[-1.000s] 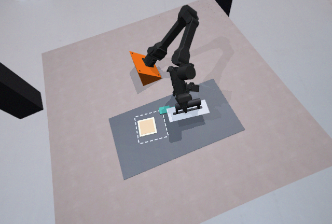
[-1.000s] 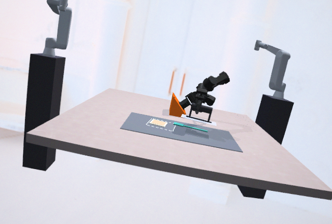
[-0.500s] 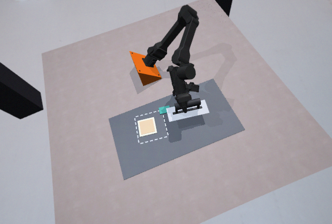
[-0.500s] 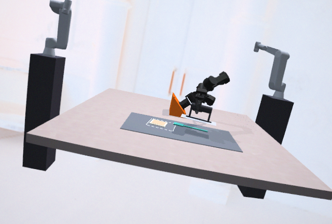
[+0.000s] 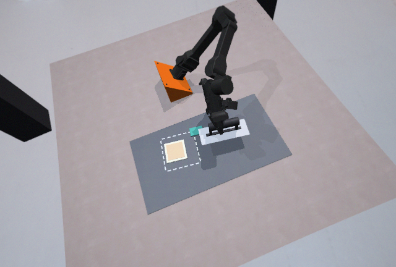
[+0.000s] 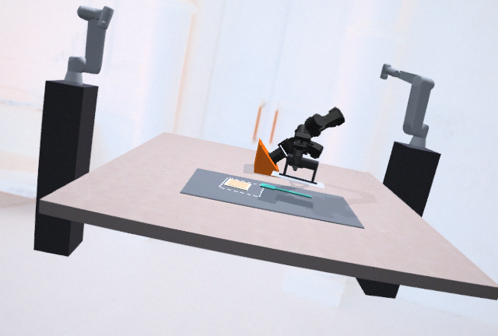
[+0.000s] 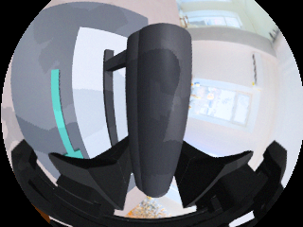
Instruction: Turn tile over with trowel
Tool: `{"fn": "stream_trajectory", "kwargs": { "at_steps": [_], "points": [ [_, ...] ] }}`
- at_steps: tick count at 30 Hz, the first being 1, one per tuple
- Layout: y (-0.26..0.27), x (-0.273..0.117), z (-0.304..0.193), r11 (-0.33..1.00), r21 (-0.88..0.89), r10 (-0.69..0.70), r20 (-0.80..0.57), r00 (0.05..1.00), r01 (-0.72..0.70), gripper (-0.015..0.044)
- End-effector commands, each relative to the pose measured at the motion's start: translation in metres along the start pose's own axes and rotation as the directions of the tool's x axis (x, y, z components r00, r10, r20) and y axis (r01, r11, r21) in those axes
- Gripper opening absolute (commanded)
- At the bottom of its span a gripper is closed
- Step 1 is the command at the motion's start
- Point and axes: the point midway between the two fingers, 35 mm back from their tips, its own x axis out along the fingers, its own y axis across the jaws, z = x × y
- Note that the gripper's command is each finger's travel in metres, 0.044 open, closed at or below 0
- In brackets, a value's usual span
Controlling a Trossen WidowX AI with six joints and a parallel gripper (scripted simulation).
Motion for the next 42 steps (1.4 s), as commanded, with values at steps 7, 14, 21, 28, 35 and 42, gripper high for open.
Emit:
{"fn": "stream_trajectory", "kwargs": {
  "at_steps": [7,14,21,28,35,42],
  "points": [
    [-0.005,-0.002,0.0,1.0,0.002,-0.014,-0.003,1.0,0.014,0.0],
    [0.001,0.001,0.001,1.0,-0.002,0.005,0.002,1.0,-0.005,0.0],
    [-0.004,0.008,-0.019,0.996,0.088,0.016,-0.075,0.997,-0.009,0.0],
    [-0.01,0.021,-0.063,0.965,0.261,0.053,-0.229,0.972,0.009,0.0],
    [-0.011,0.029,-0.109,0.909,0.413,0.11,-0.375,0.92,0.06,0.0],
    [-0.007,0.032,-0.156,0.833,0.535,0.184,-0.509,0.841,0.141,0.0]
  ]
}}
